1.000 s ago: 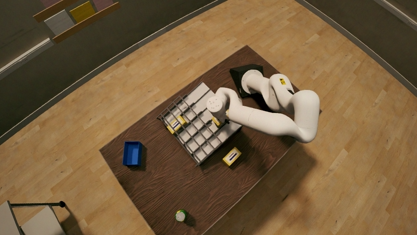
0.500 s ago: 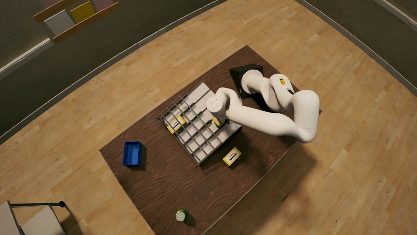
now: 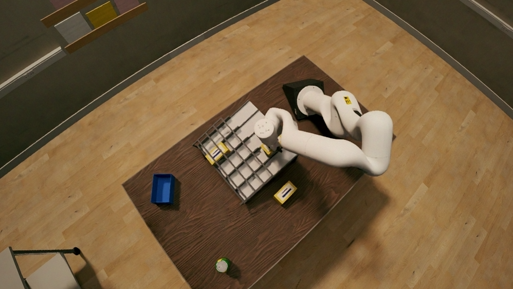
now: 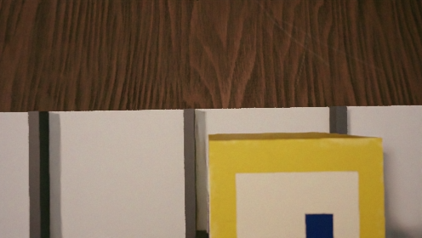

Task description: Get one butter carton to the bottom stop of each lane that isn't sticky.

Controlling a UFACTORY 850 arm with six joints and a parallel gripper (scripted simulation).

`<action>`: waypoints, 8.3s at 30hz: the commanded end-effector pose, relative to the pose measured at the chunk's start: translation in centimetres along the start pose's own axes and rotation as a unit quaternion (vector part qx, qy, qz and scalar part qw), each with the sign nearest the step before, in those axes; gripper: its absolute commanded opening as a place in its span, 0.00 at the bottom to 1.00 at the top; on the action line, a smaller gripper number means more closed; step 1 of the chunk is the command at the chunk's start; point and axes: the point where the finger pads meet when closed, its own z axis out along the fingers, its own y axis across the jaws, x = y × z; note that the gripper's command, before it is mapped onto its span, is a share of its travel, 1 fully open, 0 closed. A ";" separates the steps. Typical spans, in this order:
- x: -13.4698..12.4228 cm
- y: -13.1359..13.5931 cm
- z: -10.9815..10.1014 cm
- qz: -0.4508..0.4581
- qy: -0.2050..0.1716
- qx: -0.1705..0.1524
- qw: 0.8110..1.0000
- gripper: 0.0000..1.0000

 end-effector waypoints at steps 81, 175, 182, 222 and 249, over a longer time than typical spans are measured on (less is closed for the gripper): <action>-0.1 -0.1 0.0 0.000 -0.001 0.000 1.000 0.80; -0.1 -0.1 0.0 0.000 -0.001 0.000 1.000 0.89; -0.1 -0.1 0.0 0.000 -0.001 0.000 1.000 0.89; -0.1 -0.1 0.0 0.000 -0.001 0.000 1.000 1.00; -0.1 -0.1 0.0 0.000 -0.001 0.000 1.000 1.00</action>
